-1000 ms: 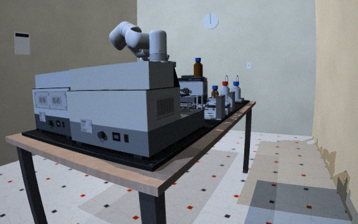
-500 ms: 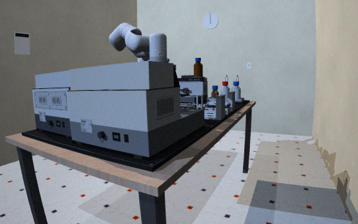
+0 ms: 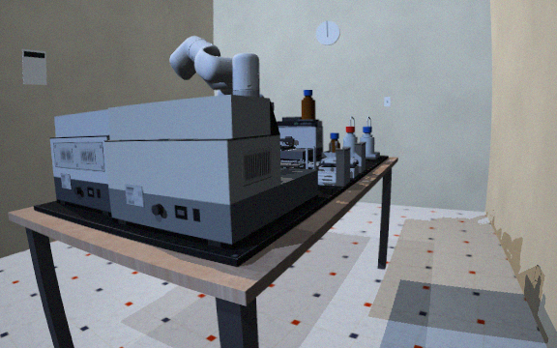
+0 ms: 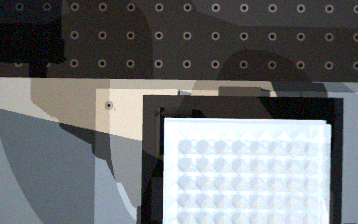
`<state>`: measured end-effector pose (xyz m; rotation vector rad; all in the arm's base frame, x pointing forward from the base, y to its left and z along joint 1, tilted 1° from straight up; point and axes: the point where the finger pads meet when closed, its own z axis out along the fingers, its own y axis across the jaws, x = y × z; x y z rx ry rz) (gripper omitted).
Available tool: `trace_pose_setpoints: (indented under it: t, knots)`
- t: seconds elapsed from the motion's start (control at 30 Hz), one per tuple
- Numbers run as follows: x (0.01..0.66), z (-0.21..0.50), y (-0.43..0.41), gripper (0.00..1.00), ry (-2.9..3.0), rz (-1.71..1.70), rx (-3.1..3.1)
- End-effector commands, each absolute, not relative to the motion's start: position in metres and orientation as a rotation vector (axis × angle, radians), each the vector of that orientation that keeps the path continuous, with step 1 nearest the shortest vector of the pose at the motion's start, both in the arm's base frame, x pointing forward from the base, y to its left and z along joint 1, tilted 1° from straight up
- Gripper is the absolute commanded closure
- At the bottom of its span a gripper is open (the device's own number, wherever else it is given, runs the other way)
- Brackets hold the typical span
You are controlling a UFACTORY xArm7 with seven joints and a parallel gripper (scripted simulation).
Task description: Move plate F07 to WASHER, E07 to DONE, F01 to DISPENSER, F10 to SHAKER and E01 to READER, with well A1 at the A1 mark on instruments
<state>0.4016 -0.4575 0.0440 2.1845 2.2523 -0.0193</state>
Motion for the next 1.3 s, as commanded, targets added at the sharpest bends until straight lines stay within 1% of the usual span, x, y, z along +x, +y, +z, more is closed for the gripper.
trace_pose_setpoints:
  t: [0.0,1.27]
  knots:
    - [0.403,0.047,-0.459,0.00,2.248,-0.019,2.180]
    - [0.403,0.036,-0.459,0.00,2.248,-0.019,2.180]
